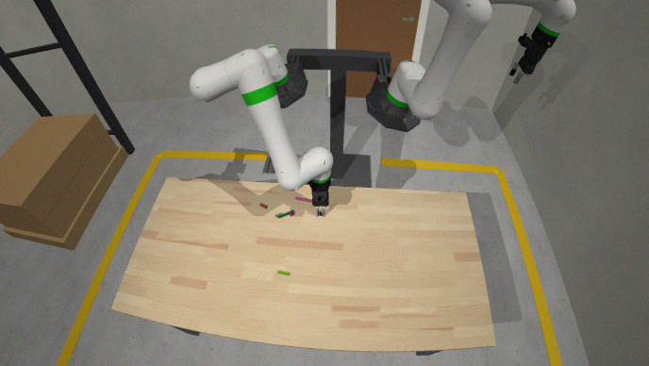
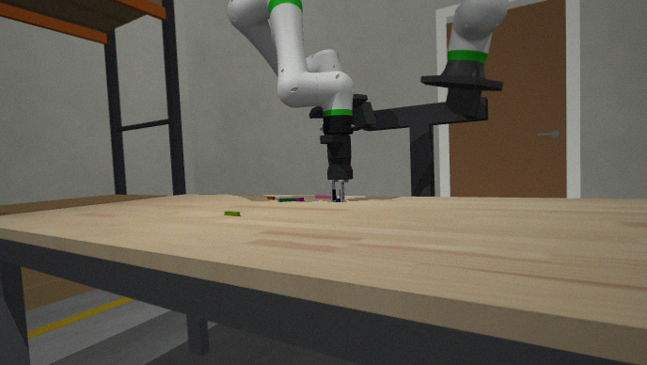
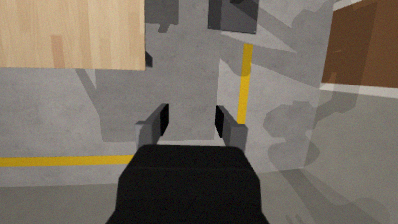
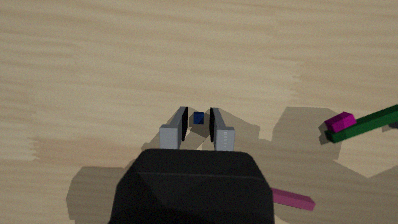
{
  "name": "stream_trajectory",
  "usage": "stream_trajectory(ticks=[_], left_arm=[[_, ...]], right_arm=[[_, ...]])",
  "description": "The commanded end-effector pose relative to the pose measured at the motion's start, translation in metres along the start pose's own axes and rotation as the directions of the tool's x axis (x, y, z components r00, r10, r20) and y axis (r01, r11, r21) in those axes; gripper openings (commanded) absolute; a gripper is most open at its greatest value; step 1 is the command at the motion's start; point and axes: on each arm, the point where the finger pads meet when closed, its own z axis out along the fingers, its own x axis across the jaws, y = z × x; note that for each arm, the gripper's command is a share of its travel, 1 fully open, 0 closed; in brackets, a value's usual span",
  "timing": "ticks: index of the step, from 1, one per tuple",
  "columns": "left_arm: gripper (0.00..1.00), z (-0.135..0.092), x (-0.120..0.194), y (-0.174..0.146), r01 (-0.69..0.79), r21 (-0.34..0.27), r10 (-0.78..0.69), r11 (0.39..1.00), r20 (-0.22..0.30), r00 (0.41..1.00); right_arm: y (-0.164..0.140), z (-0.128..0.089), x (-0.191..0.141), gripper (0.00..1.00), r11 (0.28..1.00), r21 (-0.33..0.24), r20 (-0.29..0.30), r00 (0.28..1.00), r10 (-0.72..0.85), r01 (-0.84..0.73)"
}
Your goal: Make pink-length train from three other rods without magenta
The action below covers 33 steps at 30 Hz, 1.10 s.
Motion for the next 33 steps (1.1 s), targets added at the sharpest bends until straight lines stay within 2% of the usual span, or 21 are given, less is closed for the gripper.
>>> stream_trajectory(ticks=[1, 9, 11, 22, 31, 32, 33], left_arm=[[1.0, -0.001, 0.0, 0.0, 0.0, -0.002, 0.0, 1.0, 0.0, 1.0], [1.0, -0.001, 0.0, 0.0, 0.0, -0.002, 0.0, 1.0, 0.0, 1.0], [1.0, -0.001, 0.0, 0.0, 0.0, -0.002, 0.0, 1.0, 0.0, 1.0], [1.0, -0.001, 0.0, 0.0, 0.0, -0.002, 0.0, 1.0, 0.0, 1.0], [1.0, -0.001, 0.0, 0.0, 0.0, -0.002, 0.0, 1.0, 0.0, 1.0], [1.0, -0.001, 0.0, 0.0, 0.0, -0.002, 0.0, 1.0, 0.0, 1.0], [1.0, -0.001, 0.0, 0.0, 0.0, -0.002, 0.0, 1.0, 0.0, 1.0]], right_arm=[[-0.001, -0.002, 0.0, 0.54, 1.0, 0.001, 0.001, 1.0, 0.0, 0.0], [-0.001, -0.029, 0.0, 0.54, 1.0, 0.001, 0.001, 1.0, 0.0, 0.0], [-0.001, -0.029, 0.0, 0.54, 1.0, 0.001, 0.001, 1.0, 0.0, 0.0], [-0.001, -0.083, 0.0, 0.54, 1.0, 0.001, 0.001, 1.0, 0.0, 0.0], [-0.001, -0.091, 0.0, 0.54, 1.0, 0.001, 0.001, 1.0, 0.0, 0.0], [-0.001, -0.091, 0.0, 1.0, 1.0, 0.001, 0.001, 1.0, 0.0, 0.0], [-0.001, -0.091, 0.0, 1.0, 1.0, 0.001, 0.001, 1.0, 0.0, 0.0]])
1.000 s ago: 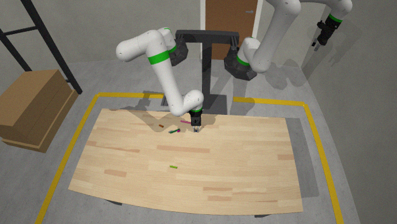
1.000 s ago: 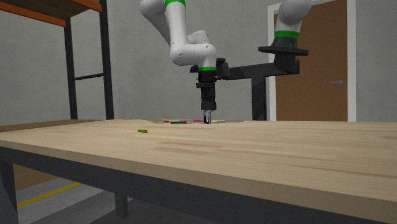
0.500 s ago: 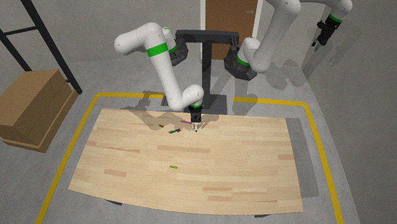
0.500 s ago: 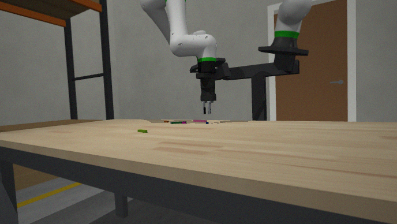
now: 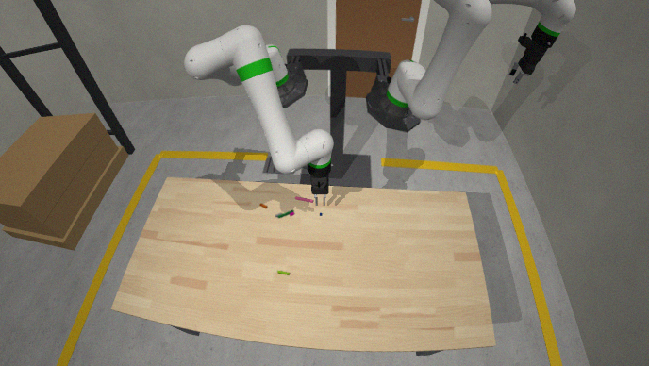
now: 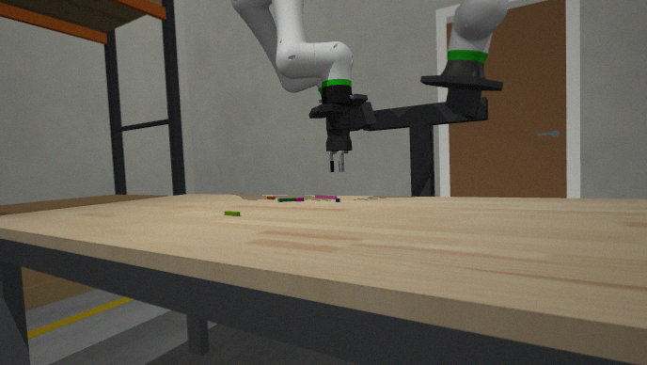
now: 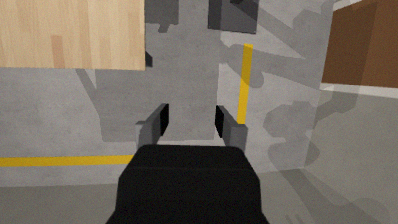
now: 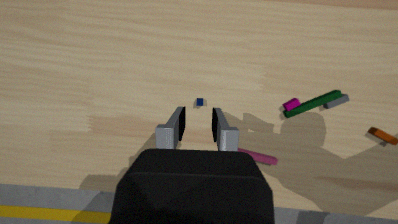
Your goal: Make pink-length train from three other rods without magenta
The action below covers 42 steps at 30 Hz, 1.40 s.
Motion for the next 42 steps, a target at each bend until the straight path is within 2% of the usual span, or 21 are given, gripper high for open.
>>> stream_trajectory(ticks=[1, 20, 24, 27, 29, 30, 42], left_arm=[[1.0, -0.001, 0.0, 0.0, 0.0, -0.002, 0.0, 1.0, 0.0, 1.0], [1.0, -0.001, 0.0, 0.0, 0.0, -0.002, 0.0, 1.0, 0.0, 1.0], [1.0, -0.001, 0.0, 0.0, 0.0, -0.002, 0.0, 1.0, 0.0, 1.0], [1.0, -0.001, 0.0, 0.0, 0.0, -0.002, 0.0, 1.0, 0.0, 1.0], [1.0, -0.001, 0.0, 0.0, 0.0, -0.002, 0.0, 1.0, 0.0, 1.0], [1.0, -0.001, 0.0, 0.0, 0.0, -0.002, 0.0, 1.0, 0.0, 1.0], [1.0, -0.001, 0.0, 0.0, 0.0, -0.002, 0.0, 1.0, 0.0, 1.0]], right_arm=[[-0.001, -0.001, 0.0, 1.0, 1.0, 0.001, 0.001, 1.0, 0.0, 0.0], [-0.002, -0.001, 0.003, 1.0, 1.0, 0.001, 0.001, 1.0, -0.007, 0.007], [-0.01, 0.005, 0.048, 1.0, 0.994, 0.001, 0.003, 0.994, -0.105, 0.105], [-0.012, 0.008, 0.068, 1.0, 0.989, 0.001, 0.004, 0.989, -0.15, 0.15], [-0.012, 0.008, 0.068, 1.0, 0.989, 0.001, 0.004, 0.989, -0.15, 0.15], [-0.013, 0.01, 0.091, 1.0, 0.98, 0.001, 0.004, 0.98, -0.198, 0.198], [-0.006, 0.02, 0.177, 1.0, 0.924, 0.002, 0.001, 0.924, -0.382, 0.382]])
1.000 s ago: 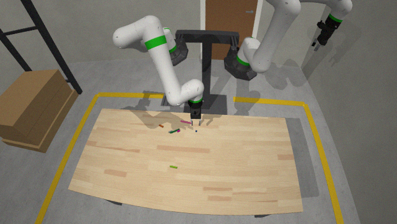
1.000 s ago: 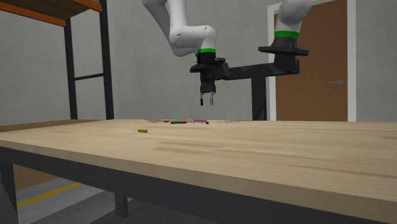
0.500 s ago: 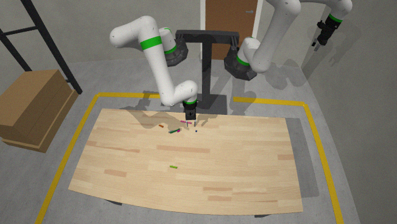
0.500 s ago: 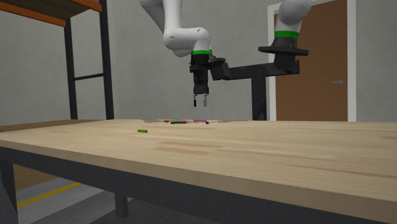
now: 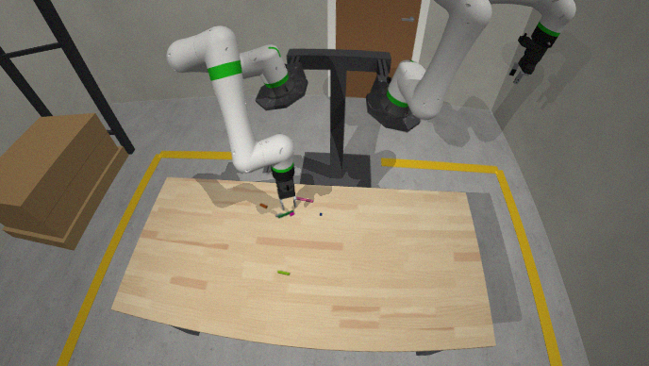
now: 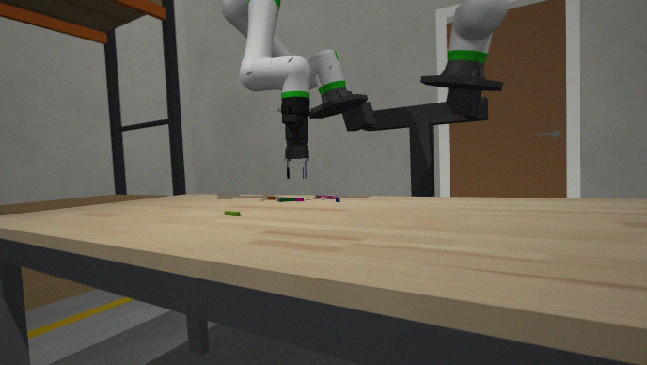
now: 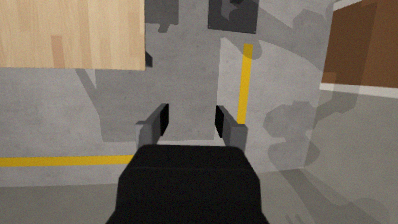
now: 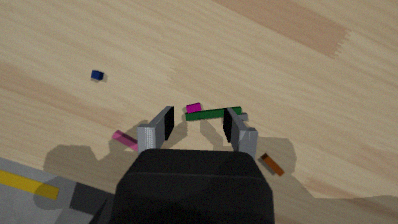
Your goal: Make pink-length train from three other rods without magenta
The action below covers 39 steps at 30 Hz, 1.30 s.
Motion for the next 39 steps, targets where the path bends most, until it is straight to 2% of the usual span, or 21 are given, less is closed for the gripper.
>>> stream_trajectory(ticks=[1, 8, 9, 39], left_arm=[[1.0, -0.001, 0.0, 0.0, 0.0, -0.002, 0.0, 1.0, 0.0, 1.0], [1.0, -0.001, 0.0, 0.0, 0.0, -0.002, 0.0, 1.0, 0.0, 1.0], [1.0, -0.001, 0.0, 0.0, 0.0, -0.002, 0.0, 1.0, 0.0, 1.0], [1.0, -0.001, 0.0, 0.0, 0.0, -0.002, 0.0, 1.0, 0.0, 1.0]], right_arm=[[0.016, 0.004, 0.038, 1.0, 0.995, 0.003, 0.022, 0.995, -0.098, 0.098], [0.028, 0.007, 0.057, 1.0, 0.989, 0.003, 0.02, 0.989, -0.148, 0.148], [0.028, 0.007, 0.057, 0.87, 0.989, 0.003, 0.02, 0.989, -0.148, 0.148], [0.028, 0.007, 0.057, 0.87, 0.989, 0.003, 0.02, 0.989, -0.148, 0.148]])
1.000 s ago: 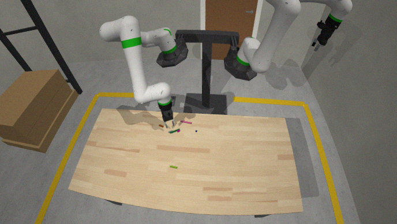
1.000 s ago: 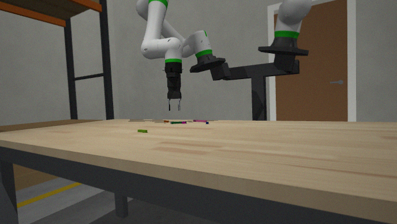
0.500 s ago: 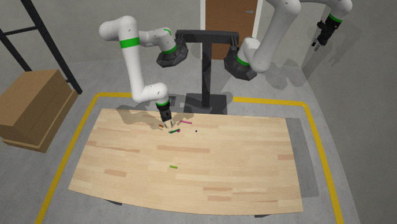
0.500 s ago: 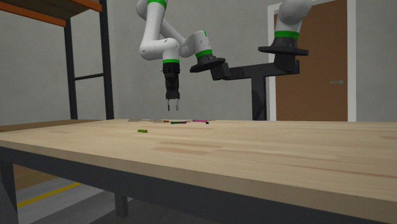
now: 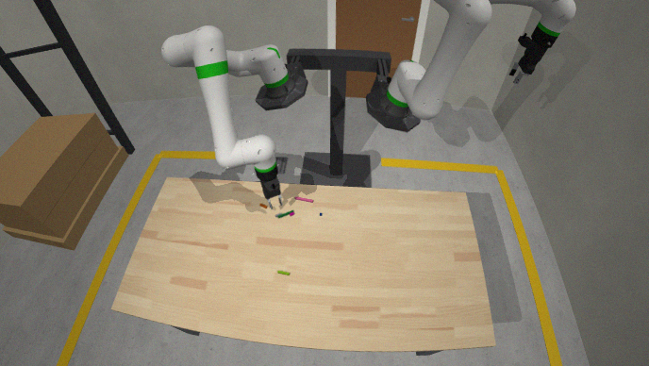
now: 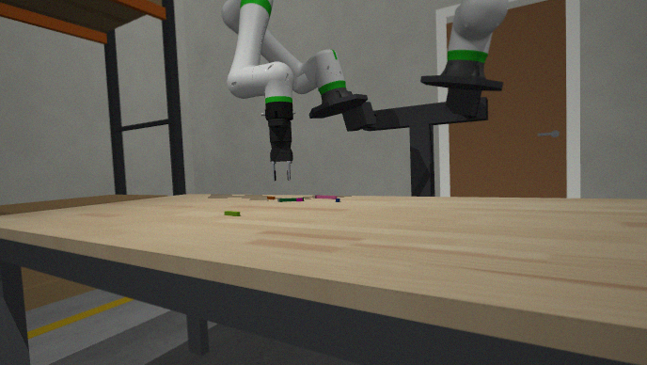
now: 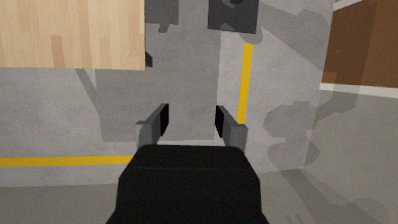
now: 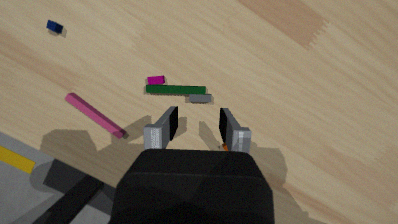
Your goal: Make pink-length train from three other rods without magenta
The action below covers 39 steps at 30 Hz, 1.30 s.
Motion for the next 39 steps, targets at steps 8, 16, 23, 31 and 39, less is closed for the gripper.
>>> stream_trajectory(ticks=[8, 16, 23, 31, 39], left_arm=[[1.0, -0.001, 0.0, 0.0, 0.0, -0.002, 0.0, 1.0, 0.0, 1.0], [1.0, -0.001, 0.0, 0.0, 0.0, -0.002, 0.0, 1.0, 0.0, 1.0], [1.0, -0.001, 0.0, 0.0, 0.0, -0.002, 0.0, 1.0, 0.0, 1.0], [1.0, -0.001, 0.0, 0.0, 0.0, -0.002, 0.0, 1.0, 0.0, 1.0], [1.0, -0.001, 0.0, 0.0, 0.0, -0.002, 0.0, 1.0, 0.0, 1.0]], right_arm=[[-0.001, 0.003, 0.0, 0.87, 1.0, 0.001, 0.0, 1.0, 0.0, 0.0], [-0.001, 0.009, 0.0, 0.87, 1.0, 0.001, 0.0, 1.0, 0.0, 0.0], [-0.001, 0.019, 0.0, 0.87, 1.0, 0.001, 0.0, 1.0, 0.0, 0.0], [-0.001, 0.032, 0.001, 0.87, 1.0, 0.001, 0.0, 1.0, 0.0, 0.0], [-0.001, 0.04, 0.001, 0.87, 1.0, 0.001, 0.0, 1.0, 0.0, 0.0]])
